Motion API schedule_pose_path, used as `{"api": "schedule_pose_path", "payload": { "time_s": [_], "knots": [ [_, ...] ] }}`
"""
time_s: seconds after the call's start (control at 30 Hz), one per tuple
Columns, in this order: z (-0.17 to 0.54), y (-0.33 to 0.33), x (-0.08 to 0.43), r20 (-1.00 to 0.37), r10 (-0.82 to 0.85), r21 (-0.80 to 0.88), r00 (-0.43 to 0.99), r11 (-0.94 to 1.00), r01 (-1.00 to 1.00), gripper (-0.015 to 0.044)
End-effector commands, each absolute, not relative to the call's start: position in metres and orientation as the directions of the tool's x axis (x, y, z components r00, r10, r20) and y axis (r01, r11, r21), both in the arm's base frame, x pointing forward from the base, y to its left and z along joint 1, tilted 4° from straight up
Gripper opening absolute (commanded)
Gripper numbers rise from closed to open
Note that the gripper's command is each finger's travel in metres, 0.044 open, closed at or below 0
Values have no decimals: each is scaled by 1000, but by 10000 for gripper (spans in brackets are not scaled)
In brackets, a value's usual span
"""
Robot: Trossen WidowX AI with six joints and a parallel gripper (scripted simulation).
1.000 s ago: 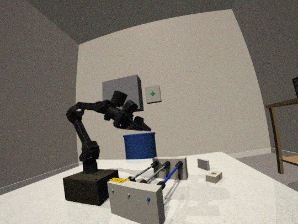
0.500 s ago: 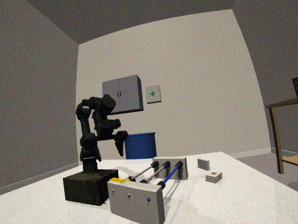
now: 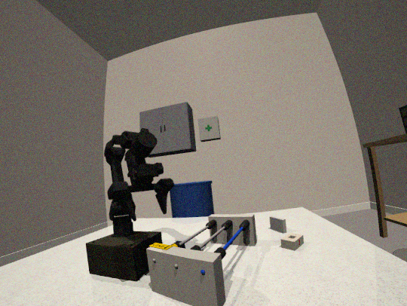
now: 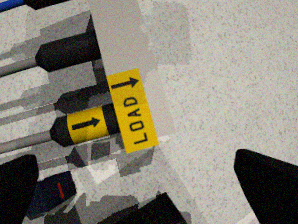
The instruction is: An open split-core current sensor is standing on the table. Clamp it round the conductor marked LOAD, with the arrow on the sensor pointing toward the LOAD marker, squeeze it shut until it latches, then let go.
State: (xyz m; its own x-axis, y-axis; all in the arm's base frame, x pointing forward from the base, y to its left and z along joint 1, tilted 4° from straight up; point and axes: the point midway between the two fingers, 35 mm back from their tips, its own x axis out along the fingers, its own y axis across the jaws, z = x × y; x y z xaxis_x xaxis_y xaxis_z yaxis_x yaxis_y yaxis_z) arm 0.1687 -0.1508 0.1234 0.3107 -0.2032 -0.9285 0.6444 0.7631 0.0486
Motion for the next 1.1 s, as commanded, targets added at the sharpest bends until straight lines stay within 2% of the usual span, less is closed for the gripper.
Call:
{"api": "schedule_pose_path", "payload": {
  "time_s": [0.0,0.17,0.47,1.07],
  "knots": [
    [124,-151,169,-928,-200,52,314,766,641,440],
    [105,-119,191,-961,-90,79,260,815,575,440],
    [61,-33,211,-998,61,67,29,908,413,440],
    [40,-30,213,-998,62,66,24,910,409,440]
  ]
}}
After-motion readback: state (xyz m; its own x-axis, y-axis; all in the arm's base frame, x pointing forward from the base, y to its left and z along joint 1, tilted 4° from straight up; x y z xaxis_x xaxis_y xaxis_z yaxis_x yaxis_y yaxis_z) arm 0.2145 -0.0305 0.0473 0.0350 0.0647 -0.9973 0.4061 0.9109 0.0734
